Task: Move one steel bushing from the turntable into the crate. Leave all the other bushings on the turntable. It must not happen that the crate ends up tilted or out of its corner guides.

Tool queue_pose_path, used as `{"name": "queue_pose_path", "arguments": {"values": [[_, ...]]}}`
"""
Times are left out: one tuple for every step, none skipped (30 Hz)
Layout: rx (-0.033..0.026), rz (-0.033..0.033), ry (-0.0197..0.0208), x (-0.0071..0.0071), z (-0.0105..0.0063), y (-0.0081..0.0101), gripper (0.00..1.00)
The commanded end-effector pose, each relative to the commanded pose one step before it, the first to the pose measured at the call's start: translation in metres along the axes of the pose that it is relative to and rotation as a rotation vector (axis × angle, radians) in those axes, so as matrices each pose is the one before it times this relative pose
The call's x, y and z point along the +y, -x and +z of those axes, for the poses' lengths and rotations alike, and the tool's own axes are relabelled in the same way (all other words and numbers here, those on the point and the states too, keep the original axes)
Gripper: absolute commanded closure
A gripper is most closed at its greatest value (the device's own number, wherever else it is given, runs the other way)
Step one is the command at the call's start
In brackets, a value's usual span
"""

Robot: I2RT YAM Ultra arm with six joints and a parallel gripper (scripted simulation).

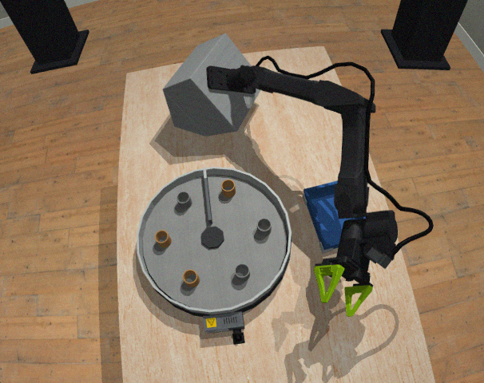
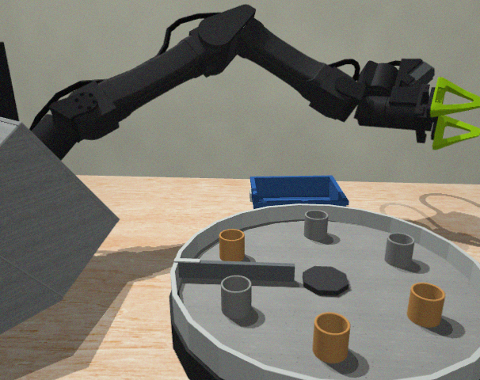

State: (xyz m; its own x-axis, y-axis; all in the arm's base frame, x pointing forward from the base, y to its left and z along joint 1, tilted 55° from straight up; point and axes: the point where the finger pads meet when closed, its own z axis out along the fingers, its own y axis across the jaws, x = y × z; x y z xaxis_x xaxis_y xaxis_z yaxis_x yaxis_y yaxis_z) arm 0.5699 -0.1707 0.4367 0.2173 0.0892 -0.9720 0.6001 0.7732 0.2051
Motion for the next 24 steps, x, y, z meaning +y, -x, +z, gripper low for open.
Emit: {"name": "queue_pose_path", "arguments": {"values": [[-0.01489,0.00802,-0.00632,-0.00409,-0.00031,0.00856,0.0],[0.0,0.0,0.0,0.0,0.0,0.0,0.0],[0.0,0.0,0.0,0.0,0.0,0.0,0.0],[0.0,0.0,0.0,0.0,0.0,0.0,0.0],[0.0,0.0,0.0,0.0,0.0,0.0,0.0],[0.0,0.0,0.0,0.0,0.0,0.0,0.0],[0.0,0.0,0.0,0.0,0.0,0.0,0.0],[0.0,0.0,0.0,0.0,0.0,0.0,0.0],[0.0,0.0,0.0,0.0,0.0,0.0,0.0],[0.0,0.0,0.0,0.0,0.0,0.0,0.0],[0.0,0.0,0.0,0.0,0.0,0.0,0.0],[0.0,0.0,0.0,0.0,0.0,0.0,0.0],[0.0,0.0,0.0,0.0,0.0,0.0,0.0],[0.0,0.0,0.0,0.0,0.0,0.0,0.0],[0.0,0.0,0.0,0.0,0.0,0.0,0.0],[0.0,0.0,0.0,0.0,0.0,0.0,0.0],[0.0,0.0,0.0,0.0,0.0,0.0,0.0],[0.00244,-0.00199,-0.00002,-0.00039,0.00023,-0.00084,0.0],[0.01602,-0.01321,-0.00129,-0.00324,0.00171,-0.00544,0.0],[0.01914,-0.01822,-0.00255,-0.00371,0.00191,-0.00876,0.0],[0.01697,-0.01492,0.00116,-0.00247,0.00191,-0.00638,0.0],[0.02292,-0.01862,0.00232,-0.00359,0.0029,-0.00794,0.0],[0.03256,-0.02504,0.00334,-0.00504,0.00399,-0.01119,0.0],[0.02176,-0.01586,0.00227,-0.00327,0.00267,-0.00745,0.0]]}}
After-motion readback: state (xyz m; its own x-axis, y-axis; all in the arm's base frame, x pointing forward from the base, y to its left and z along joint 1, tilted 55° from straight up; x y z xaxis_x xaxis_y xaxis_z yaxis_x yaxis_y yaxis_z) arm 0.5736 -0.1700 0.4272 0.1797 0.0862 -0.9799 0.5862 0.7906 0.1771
